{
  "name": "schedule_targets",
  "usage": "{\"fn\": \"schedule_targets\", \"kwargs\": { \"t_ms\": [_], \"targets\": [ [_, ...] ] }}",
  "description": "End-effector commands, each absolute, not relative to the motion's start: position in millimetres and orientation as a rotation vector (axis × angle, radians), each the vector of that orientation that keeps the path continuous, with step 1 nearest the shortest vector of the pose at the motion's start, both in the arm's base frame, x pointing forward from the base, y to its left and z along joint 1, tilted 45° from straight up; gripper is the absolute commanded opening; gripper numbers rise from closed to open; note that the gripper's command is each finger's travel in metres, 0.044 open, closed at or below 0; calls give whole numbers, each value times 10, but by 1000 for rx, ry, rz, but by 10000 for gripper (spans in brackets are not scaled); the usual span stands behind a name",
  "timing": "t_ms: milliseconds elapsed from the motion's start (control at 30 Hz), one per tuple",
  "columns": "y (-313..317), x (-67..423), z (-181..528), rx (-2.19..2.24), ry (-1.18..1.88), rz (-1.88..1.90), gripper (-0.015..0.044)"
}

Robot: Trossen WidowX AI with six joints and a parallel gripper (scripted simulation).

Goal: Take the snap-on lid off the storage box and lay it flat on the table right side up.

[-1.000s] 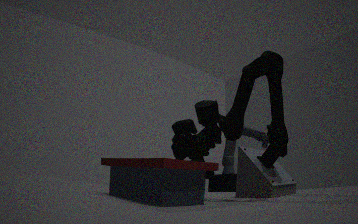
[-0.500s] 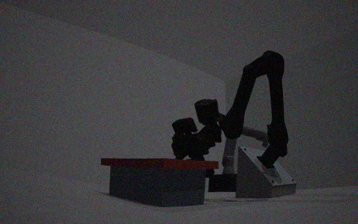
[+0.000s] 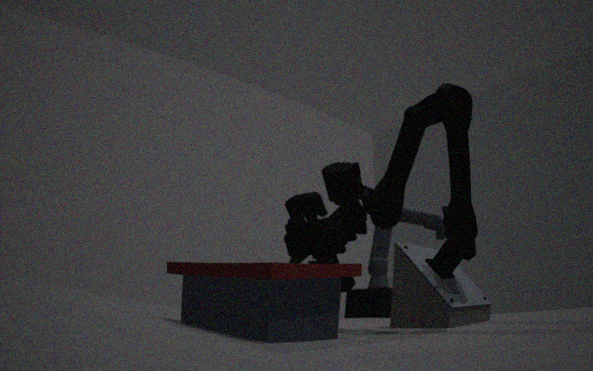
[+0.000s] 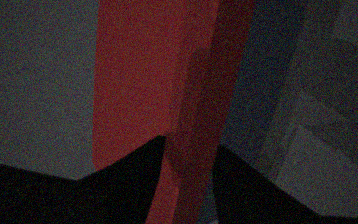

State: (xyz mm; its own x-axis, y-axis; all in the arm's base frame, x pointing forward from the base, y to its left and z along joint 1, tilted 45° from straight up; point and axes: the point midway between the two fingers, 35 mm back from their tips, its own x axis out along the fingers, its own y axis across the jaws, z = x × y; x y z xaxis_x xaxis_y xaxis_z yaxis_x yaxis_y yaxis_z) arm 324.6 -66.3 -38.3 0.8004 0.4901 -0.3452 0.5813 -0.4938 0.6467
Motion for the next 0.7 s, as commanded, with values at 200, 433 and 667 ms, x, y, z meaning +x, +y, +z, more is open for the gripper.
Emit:
{"fn": "schedule_targets", "kwargs": {
  "t_ms": [200,433,667],
  "targets": [
    [-662,3252,-382,2186,787,-146,0],
    [-662,3257,-381,2186,787,-146,0],
    [-661,3263,-380,2186,787,-146,0]
  ]
}}
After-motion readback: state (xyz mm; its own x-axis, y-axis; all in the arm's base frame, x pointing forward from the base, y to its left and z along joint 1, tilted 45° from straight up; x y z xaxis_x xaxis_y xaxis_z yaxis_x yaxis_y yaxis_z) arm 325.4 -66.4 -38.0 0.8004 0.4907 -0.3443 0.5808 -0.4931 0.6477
